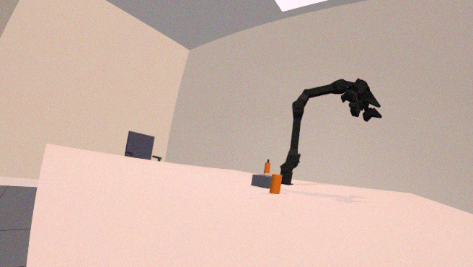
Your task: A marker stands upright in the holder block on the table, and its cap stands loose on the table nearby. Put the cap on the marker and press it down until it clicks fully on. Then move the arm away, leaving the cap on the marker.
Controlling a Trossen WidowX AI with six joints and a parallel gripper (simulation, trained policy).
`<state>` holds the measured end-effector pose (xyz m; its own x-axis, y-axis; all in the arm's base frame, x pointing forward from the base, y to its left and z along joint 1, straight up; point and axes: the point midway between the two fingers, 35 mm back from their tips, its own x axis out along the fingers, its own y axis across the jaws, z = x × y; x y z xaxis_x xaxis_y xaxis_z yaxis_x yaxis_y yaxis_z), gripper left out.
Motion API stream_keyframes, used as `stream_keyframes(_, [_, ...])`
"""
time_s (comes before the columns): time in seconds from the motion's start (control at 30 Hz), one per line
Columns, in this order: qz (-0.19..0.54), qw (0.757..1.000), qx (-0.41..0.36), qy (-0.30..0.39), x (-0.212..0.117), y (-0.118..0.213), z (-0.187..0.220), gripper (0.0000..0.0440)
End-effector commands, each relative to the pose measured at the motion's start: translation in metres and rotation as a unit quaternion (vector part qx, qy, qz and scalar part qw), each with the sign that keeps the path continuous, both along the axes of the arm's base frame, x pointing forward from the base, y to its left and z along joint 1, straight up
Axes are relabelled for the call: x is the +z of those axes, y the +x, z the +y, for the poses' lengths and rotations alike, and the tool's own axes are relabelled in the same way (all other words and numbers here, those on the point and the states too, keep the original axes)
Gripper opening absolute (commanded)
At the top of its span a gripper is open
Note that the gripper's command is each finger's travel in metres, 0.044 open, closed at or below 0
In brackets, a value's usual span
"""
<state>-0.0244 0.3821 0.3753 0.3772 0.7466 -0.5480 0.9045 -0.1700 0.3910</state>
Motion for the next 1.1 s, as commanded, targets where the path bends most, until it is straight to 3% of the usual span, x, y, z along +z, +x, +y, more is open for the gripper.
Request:
stream_keyframes(0.0, [0.009, 1.0, -0.009, -0.013, -0.006, 0.01, 0.002, 0.0321])
stream_keyframes(1.07, [0.079, 0.987, -0.085, -0.11, -0.056, 0.094, 0.008, 0.0325])
